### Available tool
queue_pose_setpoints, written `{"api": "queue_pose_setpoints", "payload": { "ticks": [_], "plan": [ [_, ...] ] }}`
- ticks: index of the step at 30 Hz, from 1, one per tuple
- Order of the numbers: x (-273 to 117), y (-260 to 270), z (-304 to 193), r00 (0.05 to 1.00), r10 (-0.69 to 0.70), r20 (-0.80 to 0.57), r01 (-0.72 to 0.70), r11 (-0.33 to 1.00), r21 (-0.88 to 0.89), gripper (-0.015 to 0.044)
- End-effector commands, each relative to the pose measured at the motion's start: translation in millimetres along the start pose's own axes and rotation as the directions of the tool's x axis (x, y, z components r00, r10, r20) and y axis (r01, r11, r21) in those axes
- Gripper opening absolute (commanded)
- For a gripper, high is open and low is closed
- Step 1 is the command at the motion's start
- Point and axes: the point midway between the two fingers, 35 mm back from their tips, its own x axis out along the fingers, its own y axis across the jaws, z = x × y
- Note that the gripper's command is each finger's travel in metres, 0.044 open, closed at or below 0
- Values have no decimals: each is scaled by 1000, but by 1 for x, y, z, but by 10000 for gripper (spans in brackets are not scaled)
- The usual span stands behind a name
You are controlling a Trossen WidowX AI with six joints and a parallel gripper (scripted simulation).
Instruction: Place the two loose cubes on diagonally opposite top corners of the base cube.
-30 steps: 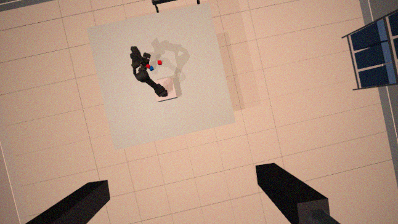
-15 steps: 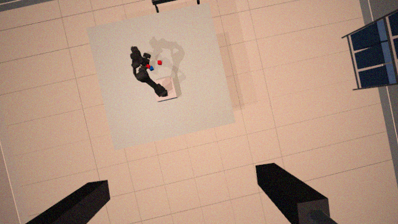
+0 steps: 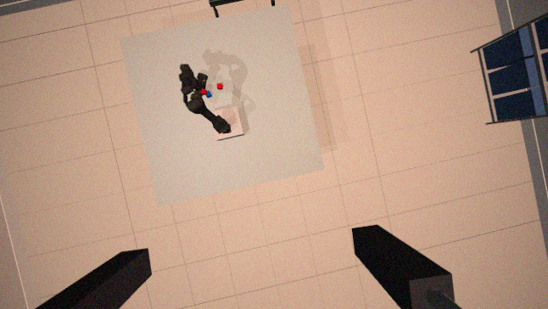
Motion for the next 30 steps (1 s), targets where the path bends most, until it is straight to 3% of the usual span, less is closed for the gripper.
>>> {"api": "queue_pose_setpoints", "payload": {
  "ticks": [1,16,17,19,30],
  "plan": [
    [-8,-2,2,1000,-8,9,8,1000,-1,205],
    [-27,-2,2,1000,-8,9,8,1000,-1,205],
    [-24,-2,0,1000,-5,5,5,1000,0,231],
    [-28,-11,-6,1000,-6,4,6,1000,-28,265],
    [-63,-77,-73,1000,-15,-2,14,963,-268,265]
  ]
}}
